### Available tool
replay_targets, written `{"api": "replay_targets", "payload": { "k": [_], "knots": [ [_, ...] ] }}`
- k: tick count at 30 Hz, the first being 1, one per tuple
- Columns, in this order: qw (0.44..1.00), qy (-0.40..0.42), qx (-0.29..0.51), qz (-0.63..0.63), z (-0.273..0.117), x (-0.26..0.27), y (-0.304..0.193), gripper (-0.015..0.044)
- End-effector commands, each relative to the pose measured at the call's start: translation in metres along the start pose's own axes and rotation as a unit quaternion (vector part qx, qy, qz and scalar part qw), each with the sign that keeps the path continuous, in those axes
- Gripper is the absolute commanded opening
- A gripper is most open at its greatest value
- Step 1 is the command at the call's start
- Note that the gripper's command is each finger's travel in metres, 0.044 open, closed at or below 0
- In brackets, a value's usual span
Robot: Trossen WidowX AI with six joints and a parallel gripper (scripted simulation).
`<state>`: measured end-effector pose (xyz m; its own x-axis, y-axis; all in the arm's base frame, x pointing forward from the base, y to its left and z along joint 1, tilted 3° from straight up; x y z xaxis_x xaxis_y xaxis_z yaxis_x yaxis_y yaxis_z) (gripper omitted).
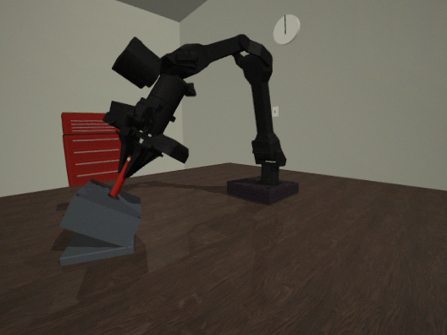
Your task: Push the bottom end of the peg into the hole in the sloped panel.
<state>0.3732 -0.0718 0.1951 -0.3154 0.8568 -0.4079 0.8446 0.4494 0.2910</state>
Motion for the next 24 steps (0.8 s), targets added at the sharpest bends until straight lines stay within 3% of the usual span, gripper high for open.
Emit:
{"api": "replay_targets", "payload": {
  "k": [1, 24],
  "knots": [
    [1.0, 0.001, 0.001, -0.001, 0.0028, 0.0006, -0.0002, 0.0],
    [1.0, 0.001, 0.001, -0.001, 0.0058, 0.0008, -0.0003, 0.0]
  ]
}}
Point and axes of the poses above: the point midway between the two fingers, 35 mm back from their tips, its own z axis out along the fingers, its own x axis across the jaws, y = z × x, the point moved 10 cm from there along -z, back along the fingers, and after that the axes turned 10 degrees about -z, right-handed, at the moved point
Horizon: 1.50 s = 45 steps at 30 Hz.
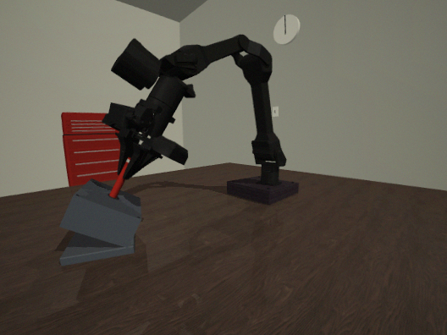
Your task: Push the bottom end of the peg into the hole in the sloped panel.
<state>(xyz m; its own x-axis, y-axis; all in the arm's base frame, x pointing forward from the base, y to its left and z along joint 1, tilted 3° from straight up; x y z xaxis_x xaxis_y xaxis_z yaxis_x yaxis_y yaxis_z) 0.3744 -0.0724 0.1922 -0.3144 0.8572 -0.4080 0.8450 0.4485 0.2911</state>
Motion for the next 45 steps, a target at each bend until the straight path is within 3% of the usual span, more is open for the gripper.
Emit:
{"api": "replay_targets", "payload": {
  "k": [1, 45],
  "knots": [
    [1.0, 0.001, 0.001, -0.001, 0.003, 0.001, 0.0, 0.0],
    [1.0, 0.001, 0.001, -0.001, 0.015, -0.002, 0.003, 0.0]
  ]
}}
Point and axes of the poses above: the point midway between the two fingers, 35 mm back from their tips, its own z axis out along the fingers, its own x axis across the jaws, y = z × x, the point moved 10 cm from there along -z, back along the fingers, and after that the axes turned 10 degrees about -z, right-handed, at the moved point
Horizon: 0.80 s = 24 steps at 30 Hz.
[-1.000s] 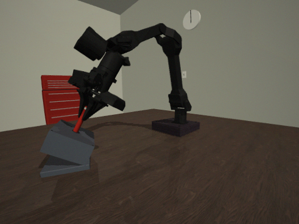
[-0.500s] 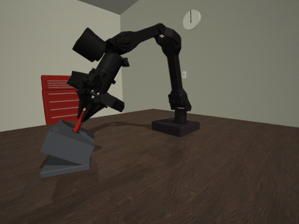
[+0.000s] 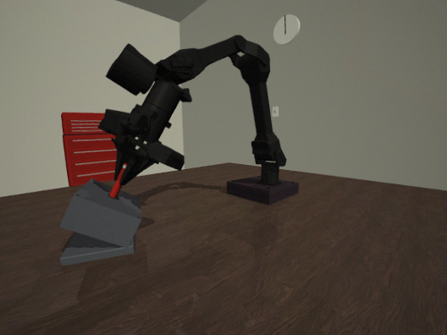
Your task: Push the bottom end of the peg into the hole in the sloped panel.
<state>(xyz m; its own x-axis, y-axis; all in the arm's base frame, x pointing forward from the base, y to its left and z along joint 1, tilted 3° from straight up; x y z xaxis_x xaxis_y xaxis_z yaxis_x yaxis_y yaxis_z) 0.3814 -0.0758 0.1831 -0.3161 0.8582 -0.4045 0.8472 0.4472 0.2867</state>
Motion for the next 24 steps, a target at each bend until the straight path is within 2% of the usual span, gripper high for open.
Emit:
{"api": "replay_targets", "payload": {
  "k": [1, 24],
  "knots": [
    [1.0, -0.001, -0.002, -0.001, 0.0039, -0.0007, 0.001, 0.0],
    [1.0, -0.001, -0.002, -0.001, 0.0131, -0.0001, 0.0012, 0.0]
  ]
}}
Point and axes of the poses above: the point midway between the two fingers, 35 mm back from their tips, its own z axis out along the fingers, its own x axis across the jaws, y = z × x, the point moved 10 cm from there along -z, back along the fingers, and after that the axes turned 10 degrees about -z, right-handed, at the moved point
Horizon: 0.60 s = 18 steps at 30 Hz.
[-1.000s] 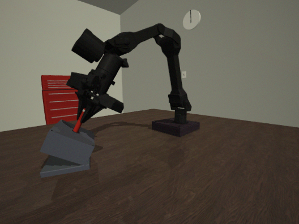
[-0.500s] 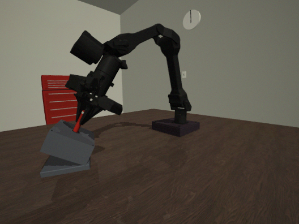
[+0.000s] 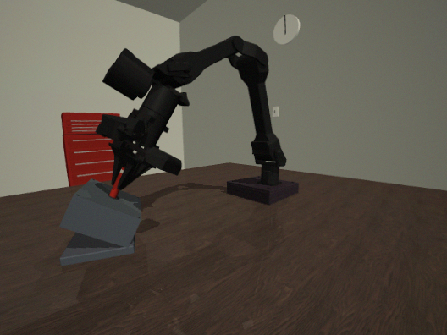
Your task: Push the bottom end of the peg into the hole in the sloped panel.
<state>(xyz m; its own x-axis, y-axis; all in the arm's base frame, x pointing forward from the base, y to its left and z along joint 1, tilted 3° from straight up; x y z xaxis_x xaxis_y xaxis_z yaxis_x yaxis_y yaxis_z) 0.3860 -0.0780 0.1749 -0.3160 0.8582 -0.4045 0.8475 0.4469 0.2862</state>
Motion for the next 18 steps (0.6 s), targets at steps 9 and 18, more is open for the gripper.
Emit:
{"api": "replay_targets", "payload": {
  "k": [9, 18],
  "knots": [
    [1.0, 0.0, 0.0, 0.0, 0.0024, 0.0004, -0.0001, 0.0],
    [1.0, 0.0, 0.0, 0.0, 0.0024, 0.0004, -0.0001, 0.0079]
  ]
}}
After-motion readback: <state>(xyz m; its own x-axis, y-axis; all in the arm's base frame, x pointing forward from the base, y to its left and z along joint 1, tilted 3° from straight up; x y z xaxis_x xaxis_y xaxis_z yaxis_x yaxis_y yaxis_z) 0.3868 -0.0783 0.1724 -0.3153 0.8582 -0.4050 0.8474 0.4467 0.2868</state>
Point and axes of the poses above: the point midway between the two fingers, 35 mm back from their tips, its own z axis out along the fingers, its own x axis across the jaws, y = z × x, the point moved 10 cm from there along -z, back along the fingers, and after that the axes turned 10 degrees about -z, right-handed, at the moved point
